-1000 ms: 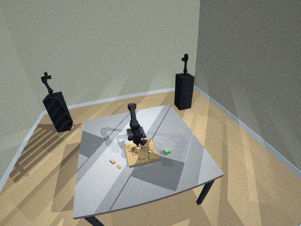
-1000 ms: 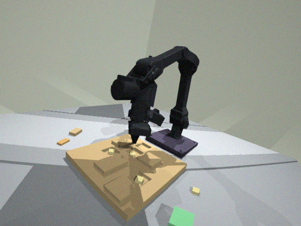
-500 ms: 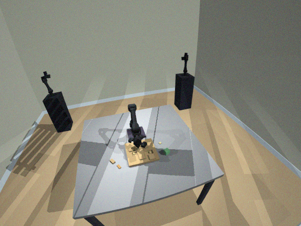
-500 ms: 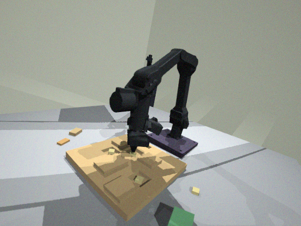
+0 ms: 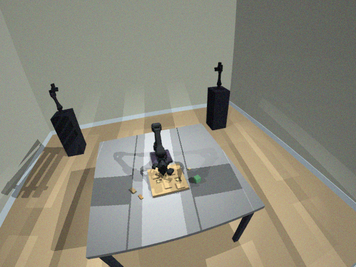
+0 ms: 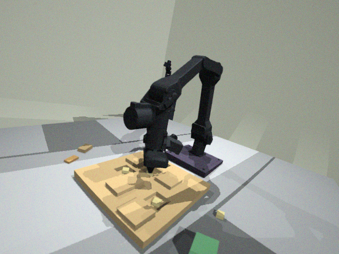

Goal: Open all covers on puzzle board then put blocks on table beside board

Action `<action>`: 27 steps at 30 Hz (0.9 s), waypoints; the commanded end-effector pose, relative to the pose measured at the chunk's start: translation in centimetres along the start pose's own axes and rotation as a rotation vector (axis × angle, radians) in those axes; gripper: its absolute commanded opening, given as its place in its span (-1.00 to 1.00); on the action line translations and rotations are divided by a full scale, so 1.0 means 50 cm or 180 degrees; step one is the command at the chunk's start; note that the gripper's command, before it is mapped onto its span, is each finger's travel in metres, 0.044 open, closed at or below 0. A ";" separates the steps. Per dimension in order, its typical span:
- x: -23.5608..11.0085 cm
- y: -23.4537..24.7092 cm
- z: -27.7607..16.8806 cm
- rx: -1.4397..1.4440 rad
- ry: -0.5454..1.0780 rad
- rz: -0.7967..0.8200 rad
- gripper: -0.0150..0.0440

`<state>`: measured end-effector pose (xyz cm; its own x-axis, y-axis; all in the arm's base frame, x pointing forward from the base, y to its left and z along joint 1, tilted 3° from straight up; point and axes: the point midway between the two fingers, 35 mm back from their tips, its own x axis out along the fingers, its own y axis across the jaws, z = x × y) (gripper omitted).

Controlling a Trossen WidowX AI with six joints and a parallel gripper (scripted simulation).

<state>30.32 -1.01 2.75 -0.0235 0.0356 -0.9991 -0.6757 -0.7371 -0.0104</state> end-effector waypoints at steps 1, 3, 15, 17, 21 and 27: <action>0.002 0.005 0.004 0.0009 0.0013 0.0011 -0.49; 0.004 0.008 0.008 0.0009 0.0012 0.0011 -0.49; 0.006 0.015 0.017 0.0005 0.0011 0.0012 -0.49; 0.006 0.015 0.017 0.0005 0.0011 0.0012 -0.49; 0.006 0.015 0.017 0.0005 0.0011 0.0012 -0.49; 0.006 0.015 0.017 0.0005 0.0011 0.0012 -0.49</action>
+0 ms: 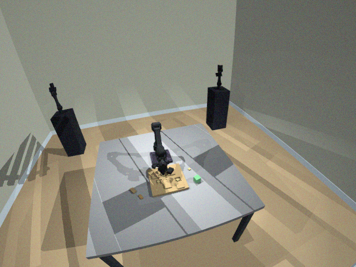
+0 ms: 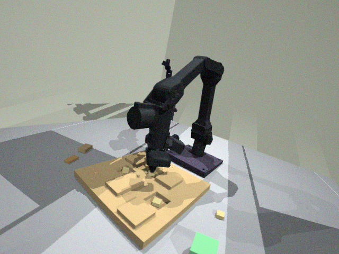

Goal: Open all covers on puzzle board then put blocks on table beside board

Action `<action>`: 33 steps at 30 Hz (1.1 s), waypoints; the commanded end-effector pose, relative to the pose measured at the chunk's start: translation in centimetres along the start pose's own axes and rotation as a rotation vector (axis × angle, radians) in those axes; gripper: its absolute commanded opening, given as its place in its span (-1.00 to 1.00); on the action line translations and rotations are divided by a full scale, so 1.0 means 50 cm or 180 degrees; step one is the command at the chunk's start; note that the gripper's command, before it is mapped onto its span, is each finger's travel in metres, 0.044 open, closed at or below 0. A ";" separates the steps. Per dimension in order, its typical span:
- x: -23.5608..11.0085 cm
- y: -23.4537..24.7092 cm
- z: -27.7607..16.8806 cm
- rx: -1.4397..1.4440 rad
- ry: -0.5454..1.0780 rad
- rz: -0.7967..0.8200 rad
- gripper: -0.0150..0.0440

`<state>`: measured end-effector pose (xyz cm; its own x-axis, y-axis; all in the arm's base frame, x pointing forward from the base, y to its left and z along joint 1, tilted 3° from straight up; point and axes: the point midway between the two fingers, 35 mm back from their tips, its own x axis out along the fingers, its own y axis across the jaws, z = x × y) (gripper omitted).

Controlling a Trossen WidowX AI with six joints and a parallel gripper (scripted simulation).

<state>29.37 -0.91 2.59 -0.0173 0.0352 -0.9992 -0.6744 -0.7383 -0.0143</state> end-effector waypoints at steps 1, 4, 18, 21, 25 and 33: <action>0.003 0.004 0.002 0.0011 -0.0004 0.0024 -0.49; 0.003 0.004 0.002 0.0011 -0.0004 0.0024 -0.49; 0.003 0.004 0.002 0.0010 -0.0004 0.0024 -0.49; 0.003 0.004 0.002 0.0010 -0.0004 0.0024 -0.49; -0.002 0.000 0.000 0.0001 0.0001 0.0006 -0.49; -0.019 0.001 -0.002 0.0082 -0.0002 0.0018 -0.49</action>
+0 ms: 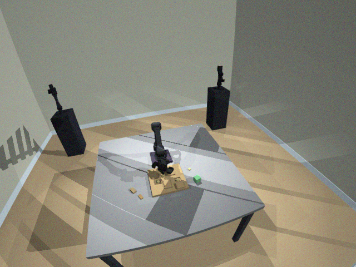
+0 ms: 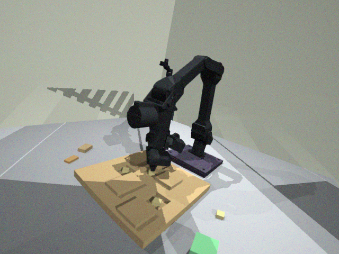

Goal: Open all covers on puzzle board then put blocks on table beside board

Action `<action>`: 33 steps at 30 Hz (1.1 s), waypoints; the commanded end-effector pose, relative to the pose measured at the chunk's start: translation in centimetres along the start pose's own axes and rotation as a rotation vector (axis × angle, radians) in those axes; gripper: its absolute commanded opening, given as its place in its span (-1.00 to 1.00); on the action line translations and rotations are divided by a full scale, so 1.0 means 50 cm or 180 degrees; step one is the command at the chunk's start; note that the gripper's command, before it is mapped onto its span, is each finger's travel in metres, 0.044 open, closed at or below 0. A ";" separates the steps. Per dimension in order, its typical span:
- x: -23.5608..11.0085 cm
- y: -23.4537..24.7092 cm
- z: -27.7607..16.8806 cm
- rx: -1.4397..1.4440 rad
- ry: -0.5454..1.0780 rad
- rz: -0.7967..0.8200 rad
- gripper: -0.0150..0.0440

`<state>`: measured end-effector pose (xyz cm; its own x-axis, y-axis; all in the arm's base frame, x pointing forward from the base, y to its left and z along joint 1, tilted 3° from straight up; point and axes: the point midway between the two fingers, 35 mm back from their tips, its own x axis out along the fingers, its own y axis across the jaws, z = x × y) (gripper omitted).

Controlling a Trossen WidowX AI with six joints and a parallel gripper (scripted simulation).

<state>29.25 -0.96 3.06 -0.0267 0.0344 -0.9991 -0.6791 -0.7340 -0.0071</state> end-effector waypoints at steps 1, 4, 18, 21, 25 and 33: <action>-0.012 -0.001 -0.004 0.0086 0.0018 -0.0003 -0.49; -0.011 -0.001 -0.001 0.0045 -0.0001 0.0001 -0.31; -0.118 0.000 -0.004 0.0149 0.0018 0.0002 0.00; -0.110 -0.001 -0.004 0.0149 0.0018 0.0002 0.00; -0.092 -0.001 -0.005 0.0149 0.0018 0.0002 0.00; -0.075 -0.001 -0.006 0.0275 0.0018 0.0001 0.00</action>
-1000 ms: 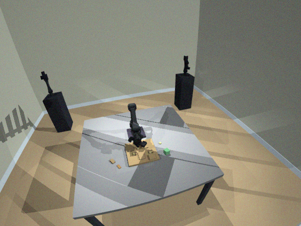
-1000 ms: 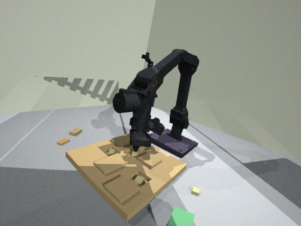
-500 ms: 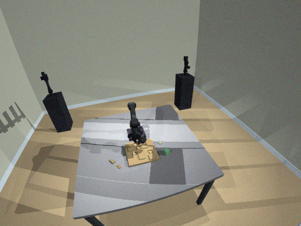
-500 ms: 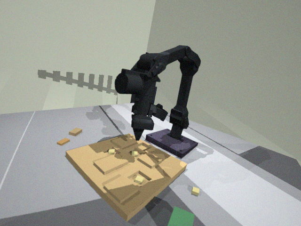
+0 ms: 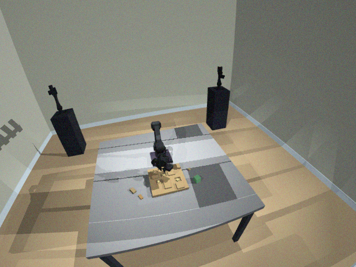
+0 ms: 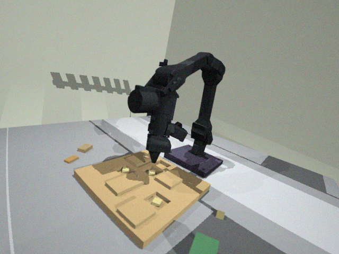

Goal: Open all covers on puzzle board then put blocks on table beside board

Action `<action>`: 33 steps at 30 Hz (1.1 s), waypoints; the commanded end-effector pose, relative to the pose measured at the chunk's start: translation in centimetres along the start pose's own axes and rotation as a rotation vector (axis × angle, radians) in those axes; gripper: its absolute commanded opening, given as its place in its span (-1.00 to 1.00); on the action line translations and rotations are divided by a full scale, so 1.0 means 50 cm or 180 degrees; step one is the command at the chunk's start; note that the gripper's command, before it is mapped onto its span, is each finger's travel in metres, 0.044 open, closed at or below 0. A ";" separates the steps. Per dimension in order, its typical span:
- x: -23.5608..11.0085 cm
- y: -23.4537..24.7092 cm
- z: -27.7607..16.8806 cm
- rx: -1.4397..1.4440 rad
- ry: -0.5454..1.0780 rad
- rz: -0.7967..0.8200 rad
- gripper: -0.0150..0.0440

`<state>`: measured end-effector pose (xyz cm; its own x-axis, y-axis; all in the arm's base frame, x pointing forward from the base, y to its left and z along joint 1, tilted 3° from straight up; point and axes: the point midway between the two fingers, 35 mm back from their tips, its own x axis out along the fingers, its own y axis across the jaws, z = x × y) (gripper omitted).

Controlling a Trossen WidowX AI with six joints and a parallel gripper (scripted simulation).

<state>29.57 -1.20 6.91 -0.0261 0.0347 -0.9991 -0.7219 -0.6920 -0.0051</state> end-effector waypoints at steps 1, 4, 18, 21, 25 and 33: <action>0.002 0.000 -0.002 0.0130 0.0017 0.0003 0.00; 0.003 0.000 -0.002 0.0273 0.0018 0.0002 0.00; 0.007 0.000 -0.001 0.0939 0.0018 0.0000 0.00; 0.008 0.000 -0.001 0.1082 0.0018 0.0000 0.00; 0.009 0.000 -0.001 0.1272 0.0018 -0.0001 0.00; 0.011 0.000 -0.001 0.1652 0.0018 -0.0002 0.00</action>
<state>29.57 -1.16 6.43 -0.0243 0.0346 -0.9991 -0.9586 -0.2843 0.0134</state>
